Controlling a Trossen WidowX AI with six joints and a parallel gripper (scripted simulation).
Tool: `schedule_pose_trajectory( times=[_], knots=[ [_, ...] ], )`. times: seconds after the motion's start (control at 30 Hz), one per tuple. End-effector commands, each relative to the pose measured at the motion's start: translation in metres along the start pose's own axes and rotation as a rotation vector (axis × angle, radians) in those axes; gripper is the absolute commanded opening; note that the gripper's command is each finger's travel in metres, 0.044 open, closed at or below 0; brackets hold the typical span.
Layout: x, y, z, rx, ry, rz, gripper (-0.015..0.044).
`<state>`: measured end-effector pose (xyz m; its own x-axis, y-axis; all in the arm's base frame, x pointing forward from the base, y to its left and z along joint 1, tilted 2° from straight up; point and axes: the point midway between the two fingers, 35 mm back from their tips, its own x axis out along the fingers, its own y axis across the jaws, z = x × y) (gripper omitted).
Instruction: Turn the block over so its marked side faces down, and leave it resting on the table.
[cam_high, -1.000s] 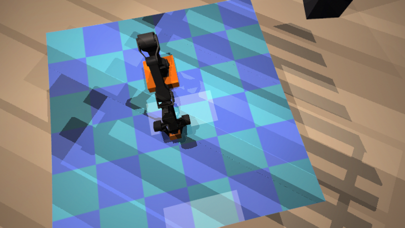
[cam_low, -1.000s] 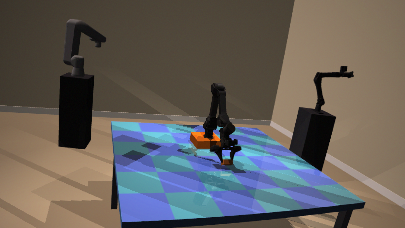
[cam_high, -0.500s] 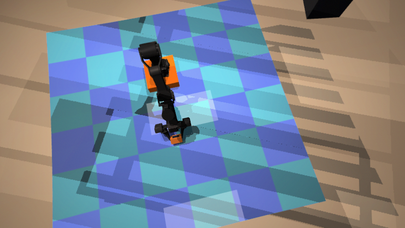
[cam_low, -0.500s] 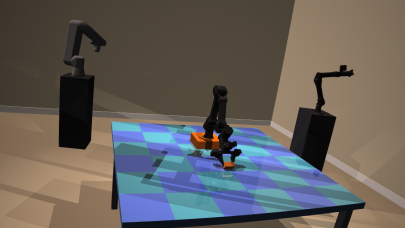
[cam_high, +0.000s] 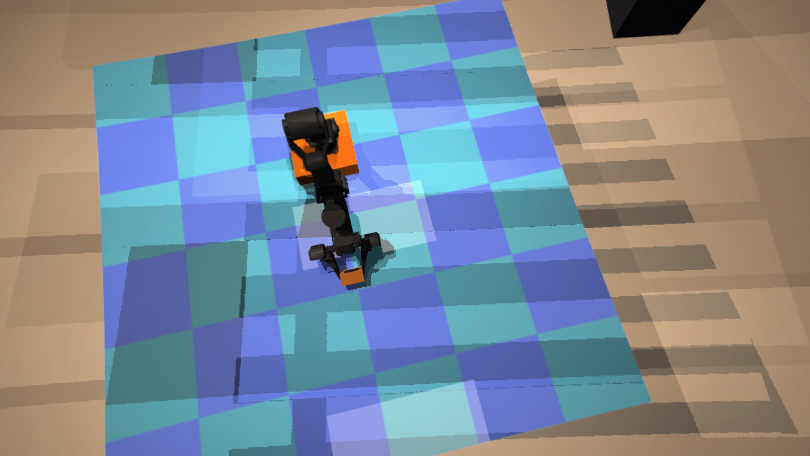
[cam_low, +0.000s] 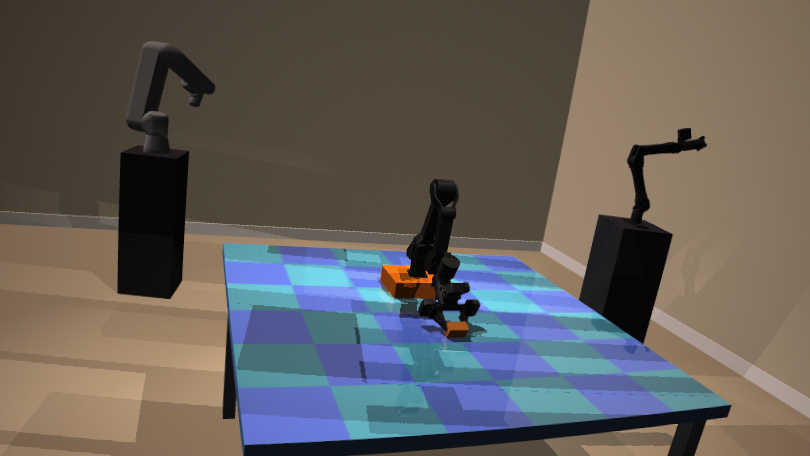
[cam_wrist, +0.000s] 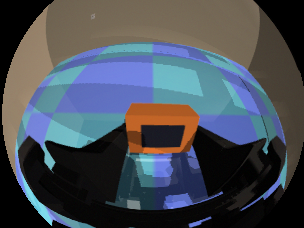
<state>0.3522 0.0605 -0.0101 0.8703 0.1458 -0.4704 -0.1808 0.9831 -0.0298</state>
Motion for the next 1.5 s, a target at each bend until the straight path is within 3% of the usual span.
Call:
schedule_pose_trajectory(
  times=[0.0,0.77,1.3,1.47],
  knots=[
    [-0.007,0.001,-0.008,-0.006,-0.022,0.004,0.0000],
    [-0.018,0.000,-0.004,-0.007,-0.105,0.004,0.0000],
    [-0.018,0.000,-0.004,-0.007,-0.105,0.004,0.0420],
    [-0.018,0.000,-0.004,-0.007,-0.105,0.004,0.0440]
  ],
)
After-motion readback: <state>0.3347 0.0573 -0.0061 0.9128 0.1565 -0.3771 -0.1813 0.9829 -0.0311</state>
